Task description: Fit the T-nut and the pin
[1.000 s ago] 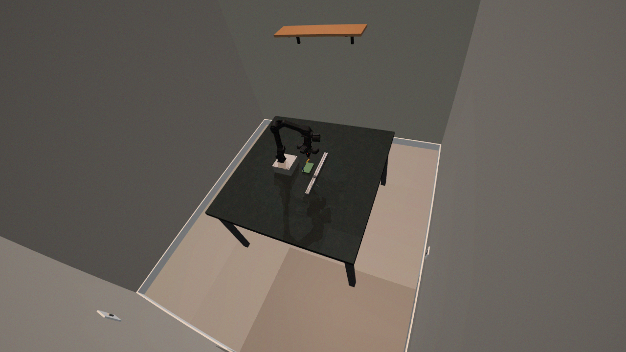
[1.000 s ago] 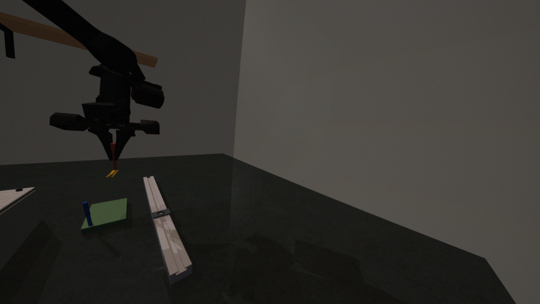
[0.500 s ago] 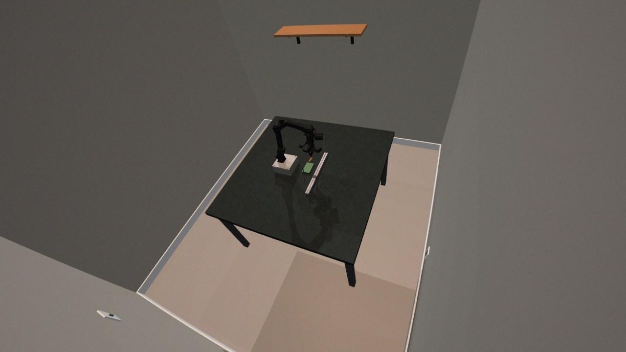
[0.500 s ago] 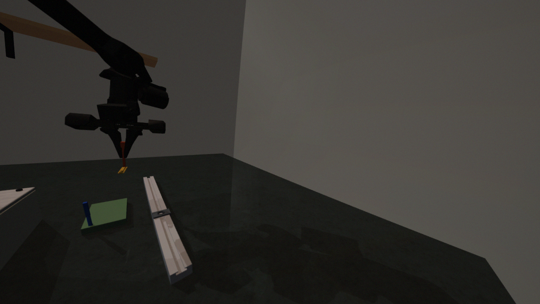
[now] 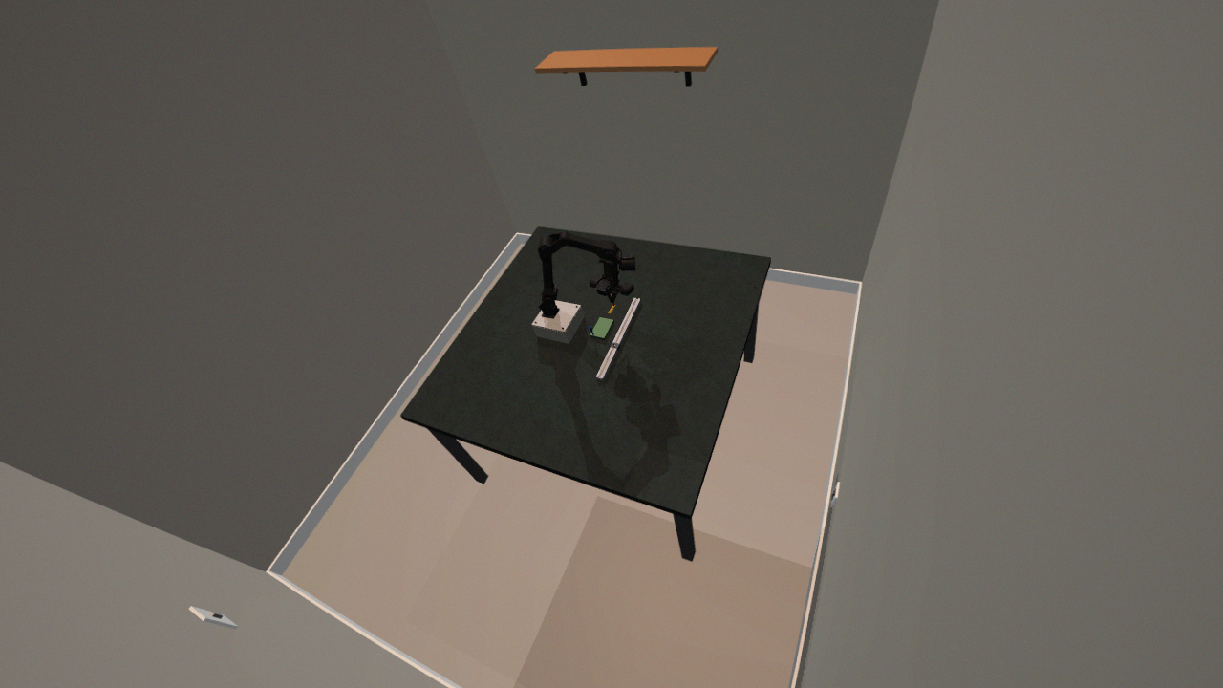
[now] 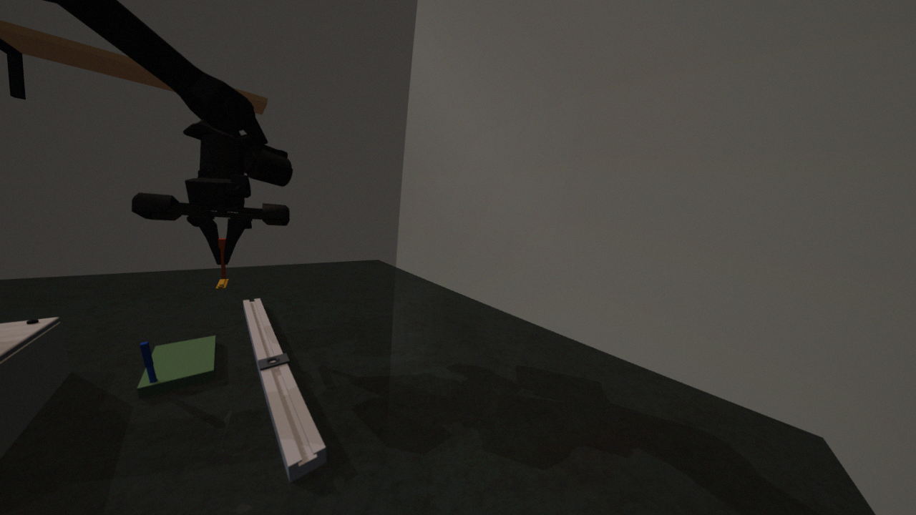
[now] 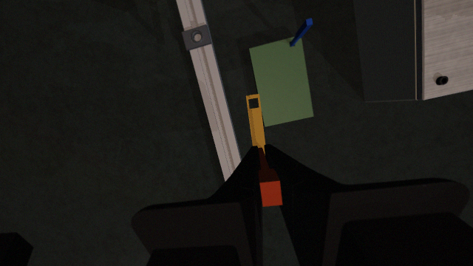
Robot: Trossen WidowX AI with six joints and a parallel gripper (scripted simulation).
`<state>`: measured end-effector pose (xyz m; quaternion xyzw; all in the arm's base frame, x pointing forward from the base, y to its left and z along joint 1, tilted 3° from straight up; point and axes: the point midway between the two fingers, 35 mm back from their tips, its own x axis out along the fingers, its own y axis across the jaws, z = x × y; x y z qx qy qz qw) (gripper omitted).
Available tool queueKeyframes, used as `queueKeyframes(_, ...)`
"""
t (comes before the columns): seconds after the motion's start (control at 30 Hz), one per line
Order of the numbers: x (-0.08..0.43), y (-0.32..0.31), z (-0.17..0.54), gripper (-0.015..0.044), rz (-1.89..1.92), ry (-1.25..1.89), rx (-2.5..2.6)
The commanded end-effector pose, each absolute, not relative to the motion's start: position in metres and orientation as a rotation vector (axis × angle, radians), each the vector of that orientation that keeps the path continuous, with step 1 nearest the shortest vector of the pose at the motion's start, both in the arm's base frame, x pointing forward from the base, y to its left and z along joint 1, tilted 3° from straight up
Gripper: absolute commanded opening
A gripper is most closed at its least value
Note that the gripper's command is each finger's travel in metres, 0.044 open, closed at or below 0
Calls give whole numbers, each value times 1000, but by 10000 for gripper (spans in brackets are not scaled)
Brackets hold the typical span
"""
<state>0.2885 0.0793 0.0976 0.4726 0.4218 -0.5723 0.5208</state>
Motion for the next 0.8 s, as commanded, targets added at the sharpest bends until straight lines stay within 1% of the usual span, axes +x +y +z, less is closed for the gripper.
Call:
queueKeyframes(0.0, 294, 85, 100, -150, -1363, 1009, 1142)
queueKeyframes(0.77, 315, 116, 100, -150, -1327, 1027, 1121)
